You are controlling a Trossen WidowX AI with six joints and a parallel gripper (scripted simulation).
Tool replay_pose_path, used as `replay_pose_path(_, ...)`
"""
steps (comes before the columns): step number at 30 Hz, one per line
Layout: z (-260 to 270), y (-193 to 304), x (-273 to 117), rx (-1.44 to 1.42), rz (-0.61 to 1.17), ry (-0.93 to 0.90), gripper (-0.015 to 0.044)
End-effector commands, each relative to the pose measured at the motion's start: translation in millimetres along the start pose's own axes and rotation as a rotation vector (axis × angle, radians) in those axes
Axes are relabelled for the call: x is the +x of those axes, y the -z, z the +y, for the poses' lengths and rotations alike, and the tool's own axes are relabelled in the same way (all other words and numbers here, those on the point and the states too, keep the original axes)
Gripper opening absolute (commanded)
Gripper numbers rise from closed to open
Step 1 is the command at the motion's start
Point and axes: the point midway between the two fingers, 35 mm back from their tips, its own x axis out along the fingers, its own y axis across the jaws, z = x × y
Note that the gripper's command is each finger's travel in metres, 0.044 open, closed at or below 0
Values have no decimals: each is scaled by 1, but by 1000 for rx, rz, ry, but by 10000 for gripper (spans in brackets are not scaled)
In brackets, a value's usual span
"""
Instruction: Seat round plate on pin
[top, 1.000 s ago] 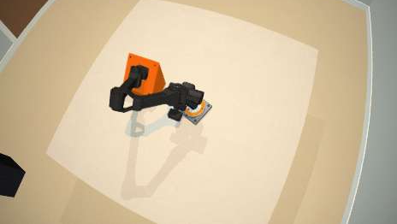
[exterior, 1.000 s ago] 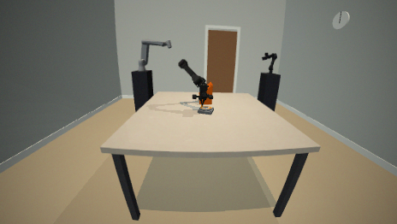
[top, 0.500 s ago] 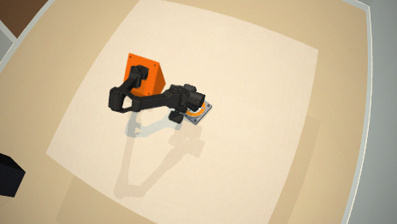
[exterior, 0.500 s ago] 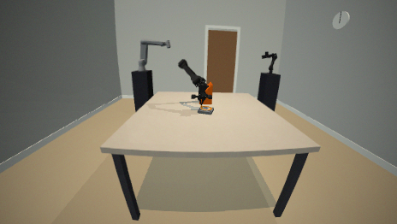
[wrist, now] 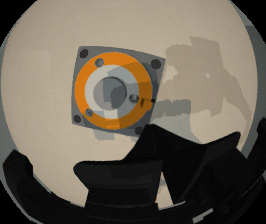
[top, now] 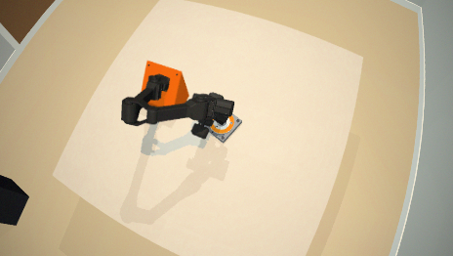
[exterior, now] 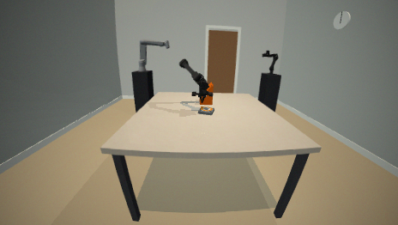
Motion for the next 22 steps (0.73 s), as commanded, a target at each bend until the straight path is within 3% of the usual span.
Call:
replay_pose_path(1, 0, 0, -14, 11, -9, -2, 0)
replay_pose_path(22, 1, 0, -7, 0, -5, 2, 0)
